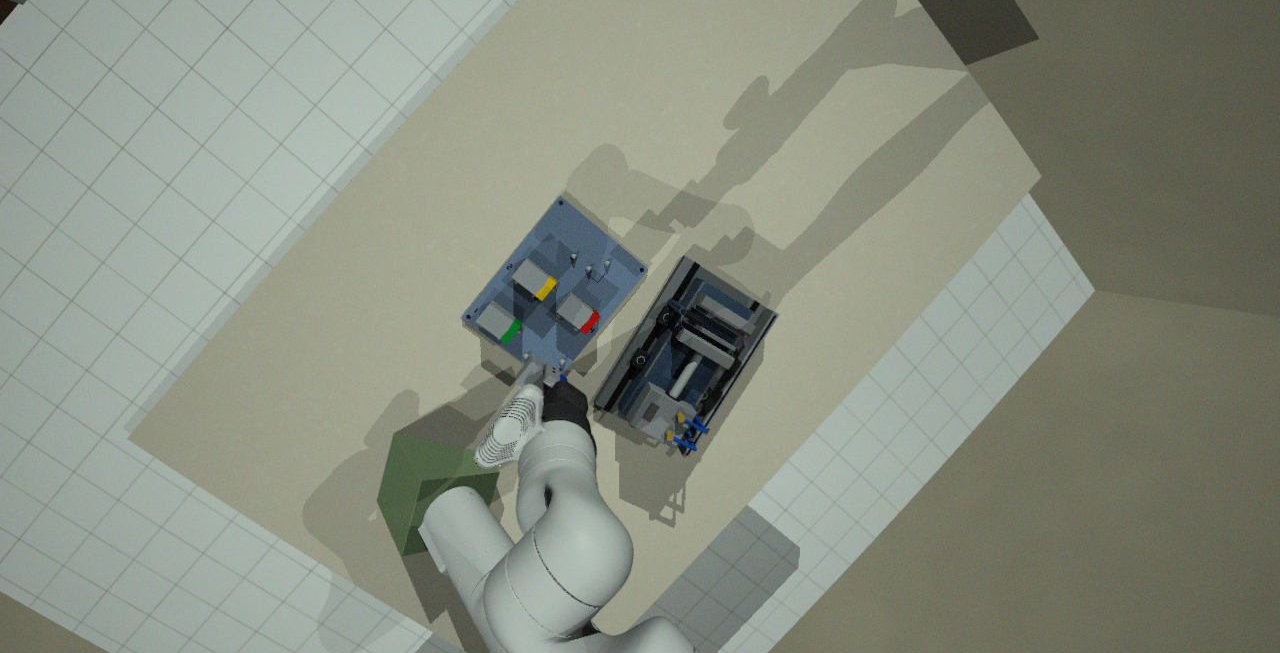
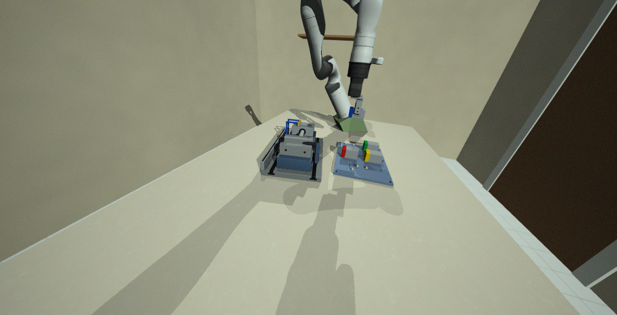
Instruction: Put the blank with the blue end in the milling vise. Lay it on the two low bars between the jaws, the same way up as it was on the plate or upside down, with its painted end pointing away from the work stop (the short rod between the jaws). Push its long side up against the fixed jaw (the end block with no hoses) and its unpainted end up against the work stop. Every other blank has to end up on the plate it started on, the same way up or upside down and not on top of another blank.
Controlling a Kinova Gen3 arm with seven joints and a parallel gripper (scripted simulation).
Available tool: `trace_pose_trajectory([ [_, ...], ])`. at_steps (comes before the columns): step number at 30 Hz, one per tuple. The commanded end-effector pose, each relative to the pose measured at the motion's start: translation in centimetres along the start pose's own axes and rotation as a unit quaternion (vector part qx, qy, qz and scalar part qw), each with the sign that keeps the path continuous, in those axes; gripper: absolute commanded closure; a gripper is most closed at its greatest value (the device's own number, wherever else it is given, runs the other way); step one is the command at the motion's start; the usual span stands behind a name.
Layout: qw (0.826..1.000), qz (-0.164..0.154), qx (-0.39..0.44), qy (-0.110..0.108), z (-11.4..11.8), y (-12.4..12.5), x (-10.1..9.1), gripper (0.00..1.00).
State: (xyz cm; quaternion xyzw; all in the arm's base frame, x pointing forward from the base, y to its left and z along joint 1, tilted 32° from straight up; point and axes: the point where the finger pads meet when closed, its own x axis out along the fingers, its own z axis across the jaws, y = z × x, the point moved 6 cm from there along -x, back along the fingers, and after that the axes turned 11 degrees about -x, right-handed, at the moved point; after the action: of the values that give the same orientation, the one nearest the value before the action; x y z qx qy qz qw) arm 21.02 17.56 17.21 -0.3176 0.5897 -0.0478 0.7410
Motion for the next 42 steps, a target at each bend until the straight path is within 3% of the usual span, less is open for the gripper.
trace_pose_trajectory([
  [1,1.0,0.0,0.0,0.0,0.0,0.0,0.1,1.0],
  [42,1.0,0.001,0.001,-0.002,-0.2,0.0,1.2,1.0],
])
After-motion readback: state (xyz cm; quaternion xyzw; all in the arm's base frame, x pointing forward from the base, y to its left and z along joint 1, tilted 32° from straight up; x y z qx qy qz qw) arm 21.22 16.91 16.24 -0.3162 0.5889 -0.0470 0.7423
